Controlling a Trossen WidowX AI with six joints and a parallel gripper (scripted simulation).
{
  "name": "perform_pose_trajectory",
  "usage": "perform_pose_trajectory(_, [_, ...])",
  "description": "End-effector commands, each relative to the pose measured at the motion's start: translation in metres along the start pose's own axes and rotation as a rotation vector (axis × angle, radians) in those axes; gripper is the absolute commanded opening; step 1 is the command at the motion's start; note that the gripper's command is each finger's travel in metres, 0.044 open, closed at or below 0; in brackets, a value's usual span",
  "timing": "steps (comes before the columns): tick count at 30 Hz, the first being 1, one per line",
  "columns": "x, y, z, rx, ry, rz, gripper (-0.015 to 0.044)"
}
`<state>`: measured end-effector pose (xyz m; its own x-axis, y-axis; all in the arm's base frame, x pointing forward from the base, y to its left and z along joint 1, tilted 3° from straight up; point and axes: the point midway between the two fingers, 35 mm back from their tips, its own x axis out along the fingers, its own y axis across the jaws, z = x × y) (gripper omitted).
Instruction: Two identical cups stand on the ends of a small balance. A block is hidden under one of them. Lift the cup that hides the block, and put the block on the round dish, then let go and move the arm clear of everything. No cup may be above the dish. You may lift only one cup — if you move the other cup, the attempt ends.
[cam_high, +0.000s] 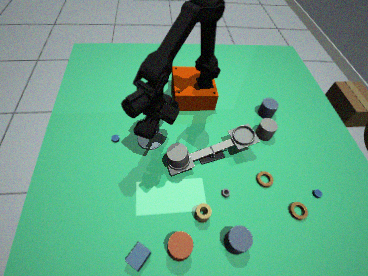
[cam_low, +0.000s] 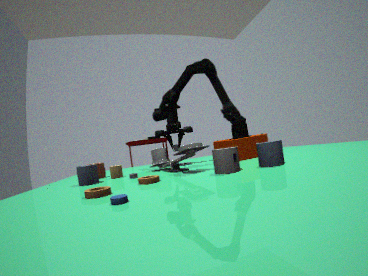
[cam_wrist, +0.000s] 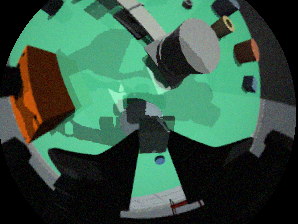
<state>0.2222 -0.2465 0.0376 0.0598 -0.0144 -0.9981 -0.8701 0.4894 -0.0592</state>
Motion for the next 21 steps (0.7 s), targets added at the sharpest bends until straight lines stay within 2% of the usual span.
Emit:
perform_pose_trajectory(1, [0.011,0.01,-0.02,-0.005,-0.015,0.016,0.0])
perform_pose_trajectory(7, [0.019,0.012,-0.024,-0.006,-0.016,0.017,0.0])
perform_pose_trajectory(14, [0.053,0.013,-0.023,-0.006,-0.016,0.017,0.0])
perform_pose_trajectory(21, [0.056,0.013,-0.023,-0.006,-0.016,0.017,0.0])
